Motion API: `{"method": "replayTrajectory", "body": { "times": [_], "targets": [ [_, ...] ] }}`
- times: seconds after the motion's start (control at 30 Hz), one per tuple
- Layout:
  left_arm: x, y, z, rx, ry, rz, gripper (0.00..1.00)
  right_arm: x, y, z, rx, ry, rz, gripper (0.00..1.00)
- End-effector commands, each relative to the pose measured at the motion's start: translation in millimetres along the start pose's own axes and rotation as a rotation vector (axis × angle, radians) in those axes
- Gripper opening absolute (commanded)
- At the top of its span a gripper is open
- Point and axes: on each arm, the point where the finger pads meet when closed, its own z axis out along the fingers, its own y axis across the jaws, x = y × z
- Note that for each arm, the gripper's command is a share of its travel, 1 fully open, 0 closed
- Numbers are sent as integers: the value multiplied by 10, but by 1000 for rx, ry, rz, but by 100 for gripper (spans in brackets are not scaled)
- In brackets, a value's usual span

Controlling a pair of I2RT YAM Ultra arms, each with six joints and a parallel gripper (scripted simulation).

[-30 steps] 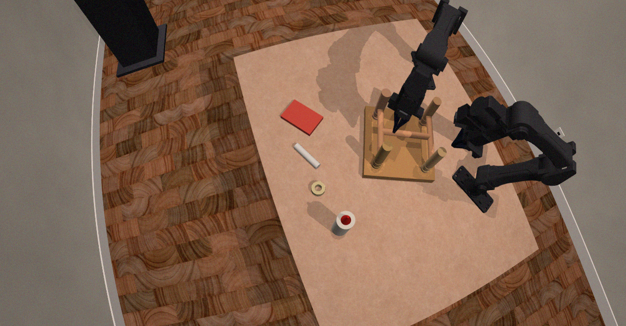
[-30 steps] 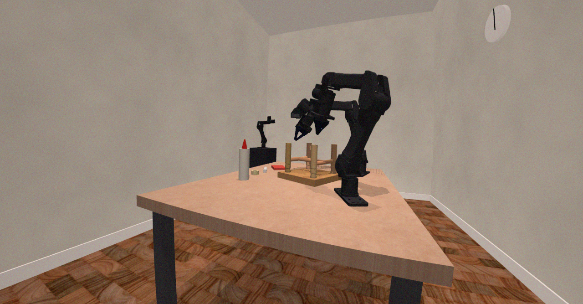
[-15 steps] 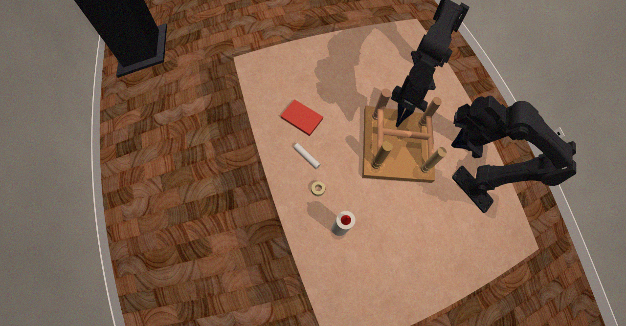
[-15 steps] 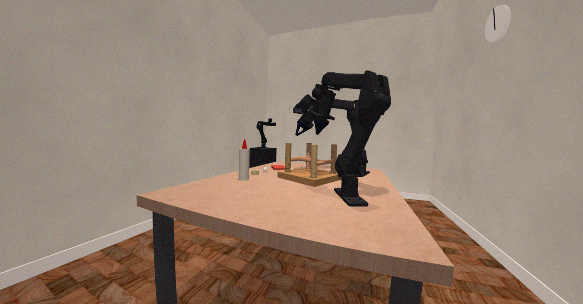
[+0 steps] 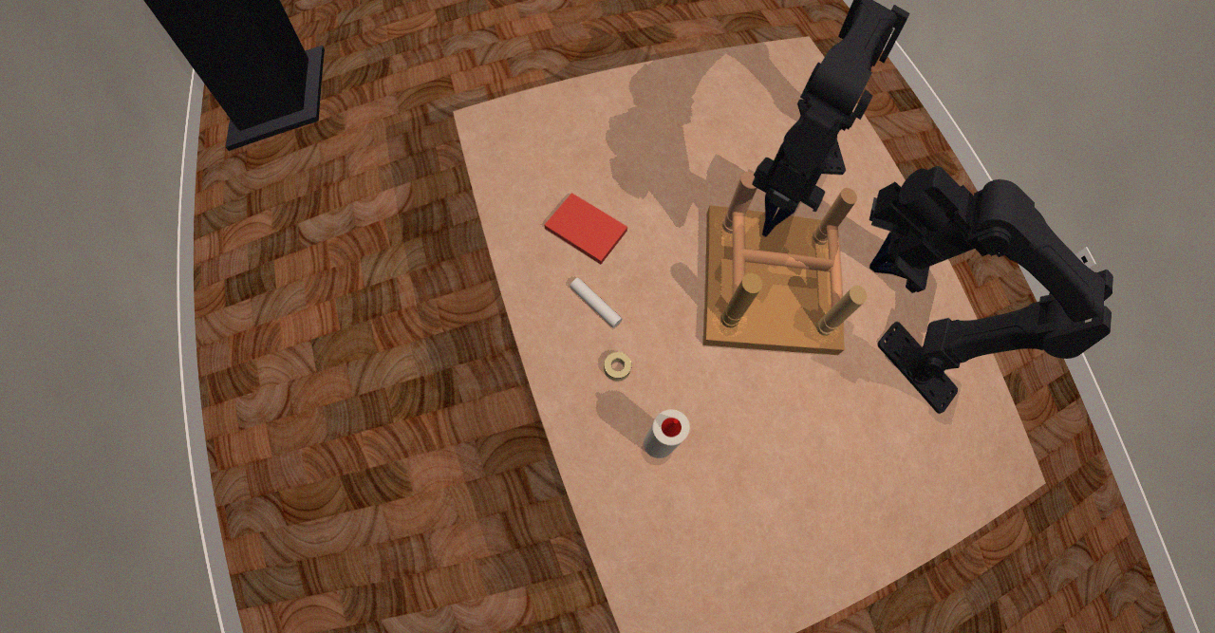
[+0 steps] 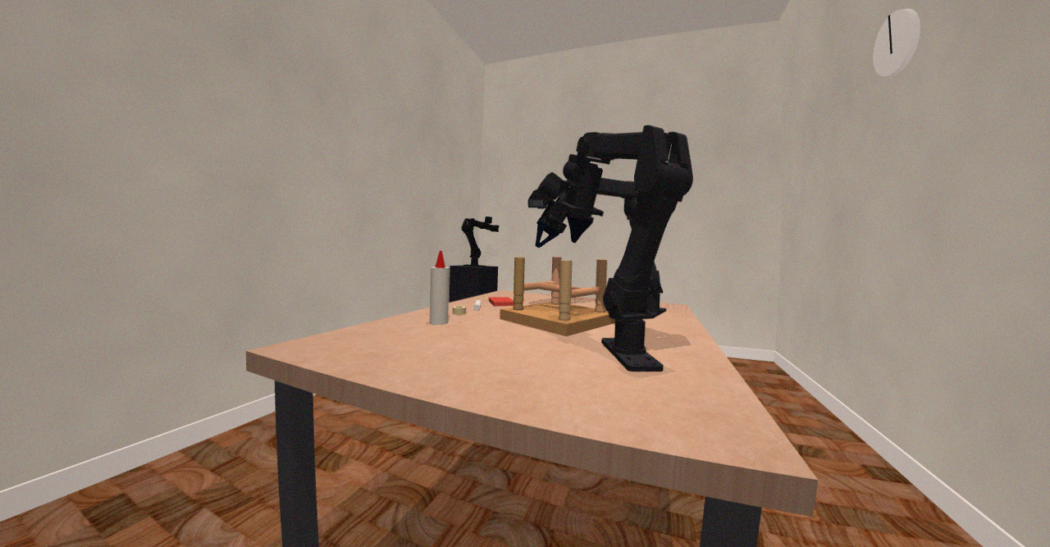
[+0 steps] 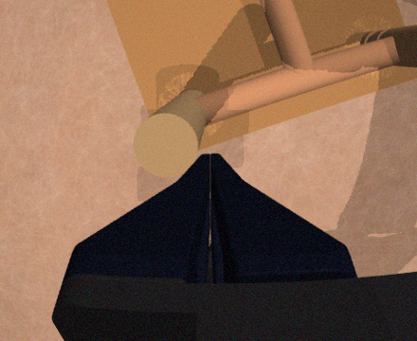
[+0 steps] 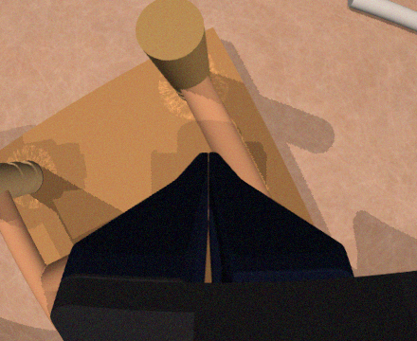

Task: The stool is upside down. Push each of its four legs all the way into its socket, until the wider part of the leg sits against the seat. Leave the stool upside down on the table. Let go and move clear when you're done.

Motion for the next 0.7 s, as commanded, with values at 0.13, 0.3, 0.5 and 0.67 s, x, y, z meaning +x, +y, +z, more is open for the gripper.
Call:
{"method": "replayTrajectory", "body": {
  "times": [0.13,0.3,0.5,0.67],
  "targets": [
    [-338,-531,32,83,48,188,0,361,-352,-305,58,184,77,0],
    [-433,-792,61,100,75,276,0,545,-428,-397,56,271,104,0],
    [-527,-1243,156,143,114,397,0,689,-612,-560,89,336,155,0],
    [-549,-1456,191,158,125,452,0,659,-692,-620,101,318,176,0]
  ]
}}
